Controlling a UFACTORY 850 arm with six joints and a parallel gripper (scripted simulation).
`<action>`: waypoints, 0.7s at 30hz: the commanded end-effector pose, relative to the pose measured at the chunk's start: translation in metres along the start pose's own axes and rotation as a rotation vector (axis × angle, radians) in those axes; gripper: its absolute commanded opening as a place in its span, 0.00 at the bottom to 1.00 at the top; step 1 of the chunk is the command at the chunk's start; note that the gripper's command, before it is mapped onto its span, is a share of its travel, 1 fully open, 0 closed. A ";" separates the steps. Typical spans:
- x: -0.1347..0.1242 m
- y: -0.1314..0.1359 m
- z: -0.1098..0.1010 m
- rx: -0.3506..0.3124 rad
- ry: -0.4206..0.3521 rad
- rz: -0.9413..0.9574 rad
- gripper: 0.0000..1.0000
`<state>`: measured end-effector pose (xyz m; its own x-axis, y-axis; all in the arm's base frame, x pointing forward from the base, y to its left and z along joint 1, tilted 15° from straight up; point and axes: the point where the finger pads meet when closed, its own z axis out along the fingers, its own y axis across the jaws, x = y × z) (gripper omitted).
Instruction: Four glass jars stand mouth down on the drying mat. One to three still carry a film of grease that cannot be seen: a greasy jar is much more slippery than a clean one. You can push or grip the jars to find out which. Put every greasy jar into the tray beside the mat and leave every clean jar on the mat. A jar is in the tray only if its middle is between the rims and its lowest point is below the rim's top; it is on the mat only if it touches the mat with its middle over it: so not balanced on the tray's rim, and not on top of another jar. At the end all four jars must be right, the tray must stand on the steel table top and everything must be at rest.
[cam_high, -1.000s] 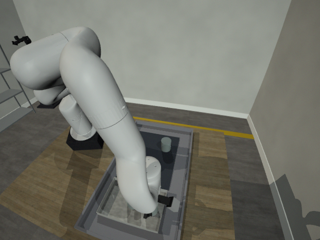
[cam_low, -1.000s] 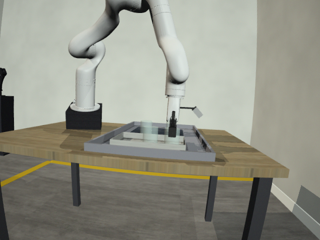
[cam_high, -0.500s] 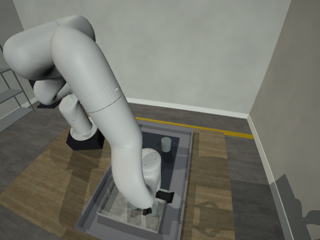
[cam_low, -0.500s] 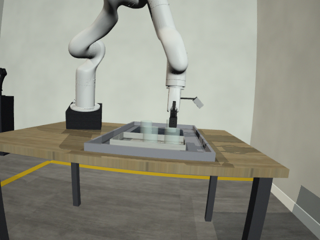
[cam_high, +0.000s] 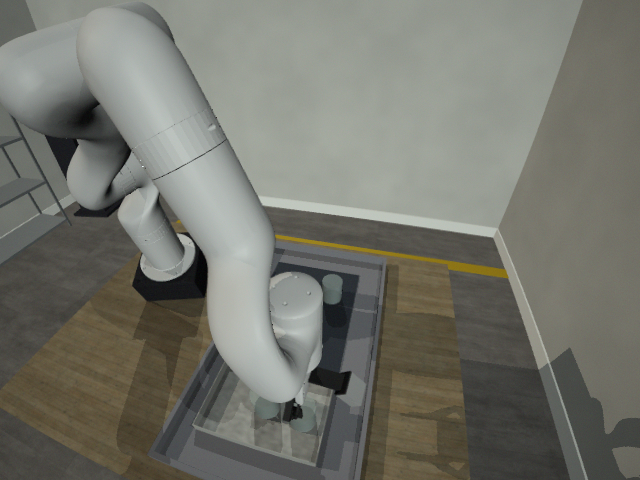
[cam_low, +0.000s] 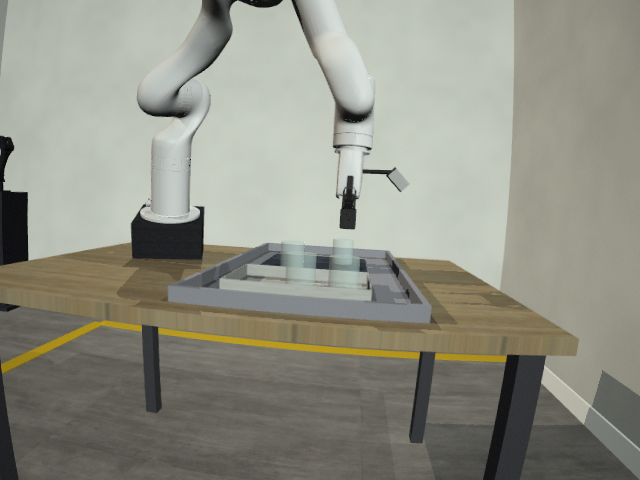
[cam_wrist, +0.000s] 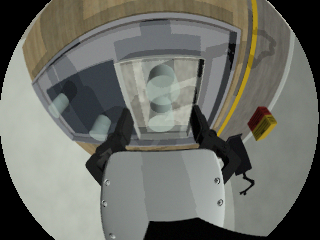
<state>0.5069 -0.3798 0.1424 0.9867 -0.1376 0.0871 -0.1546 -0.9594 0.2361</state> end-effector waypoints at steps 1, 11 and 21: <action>0.000 0.000 -0.009 0.000 0.001 0.000 1.00; 0.000 0.000 -0.009 0.000 0.001 0.000 1.00; -0.002 -0.057 -0.009 0.000 0.001 0.000 1.00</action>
<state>0.5085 -0.3540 0.1443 0.9868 -0.1376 0.0851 -0.1539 -0.9604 0.2321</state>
